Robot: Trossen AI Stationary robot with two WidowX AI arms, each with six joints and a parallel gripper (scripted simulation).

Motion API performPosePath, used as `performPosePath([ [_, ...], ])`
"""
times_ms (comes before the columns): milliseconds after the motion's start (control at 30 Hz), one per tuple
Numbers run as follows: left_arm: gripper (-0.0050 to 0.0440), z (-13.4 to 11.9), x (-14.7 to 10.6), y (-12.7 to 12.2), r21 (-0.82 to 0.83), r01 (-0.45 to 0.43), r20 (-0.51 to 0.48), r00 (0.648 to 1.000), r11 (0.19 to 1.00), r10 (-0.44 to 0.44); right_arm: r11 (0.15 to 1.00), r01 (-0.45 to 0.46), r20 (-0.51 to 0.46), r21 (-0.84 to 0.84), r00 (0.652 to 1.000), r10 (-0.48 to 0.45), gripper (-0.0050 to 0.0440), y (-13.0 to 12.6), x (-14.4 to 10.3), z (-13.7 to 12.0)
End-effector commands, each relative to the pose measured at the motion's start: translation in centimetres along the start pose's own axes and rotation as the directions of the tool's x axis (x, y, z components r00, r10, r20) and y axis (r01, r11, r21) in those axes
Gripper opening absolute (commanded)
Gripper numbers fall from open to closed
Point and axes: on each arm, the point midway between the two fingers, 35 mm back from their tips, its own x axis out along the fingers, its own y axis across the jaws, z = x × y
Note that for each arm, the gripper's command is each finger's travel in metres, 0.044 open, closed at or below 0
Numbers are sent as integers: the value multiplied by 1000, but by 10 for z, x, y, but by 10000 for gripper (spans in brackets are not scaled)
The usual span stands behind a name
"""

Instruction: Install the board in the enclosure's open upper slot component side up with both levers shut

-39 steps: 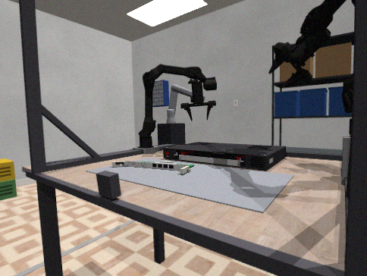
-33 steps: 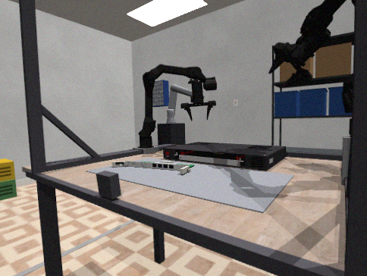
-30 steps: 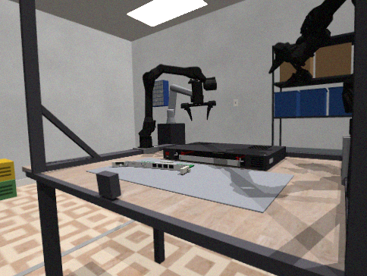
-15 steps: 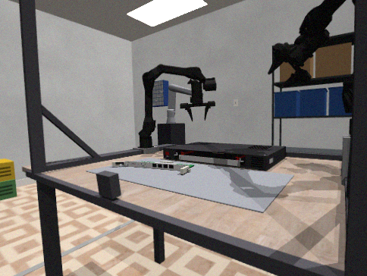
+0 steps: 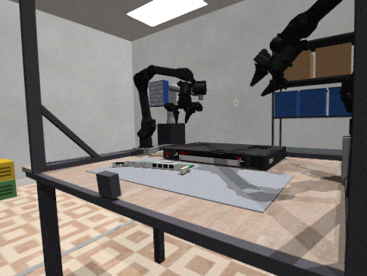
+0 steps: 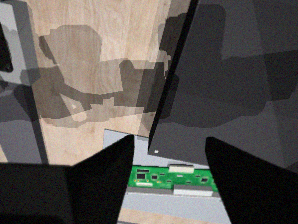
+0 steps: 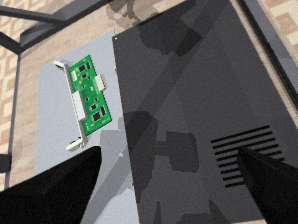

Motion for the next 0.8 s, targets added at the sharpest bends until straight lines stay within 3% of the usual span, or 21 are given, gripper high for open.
performPosePath([
  [0,223,-53,13,1,138,57,-135,990,989,-38,993,23,44,-117,999,-18,400,26,20,1],
  [200,223,-115,40,7,367,108,-250,968,924,-14,967,30,93,-253,996,-7,400,61,47,-6],
  [300,223,-131,60,8,469,97,-212,977,878,5,949,31,123,-313,992,9,400,80,57,-11],
  [367,223,-131,60,8,469,97,-212,977,878,5,949,31,123,-313,992,9,400,80,57,-11],
  [533,223,-163,91,8,649,113,-137,990,753,-31,910,30,192,-414,980,55,400,119,74,-25],
  [767,223,-211,121,-3,836,134,-54,985,532,-164,863,15,271,-506,952,142,400,164,82,-47],
])
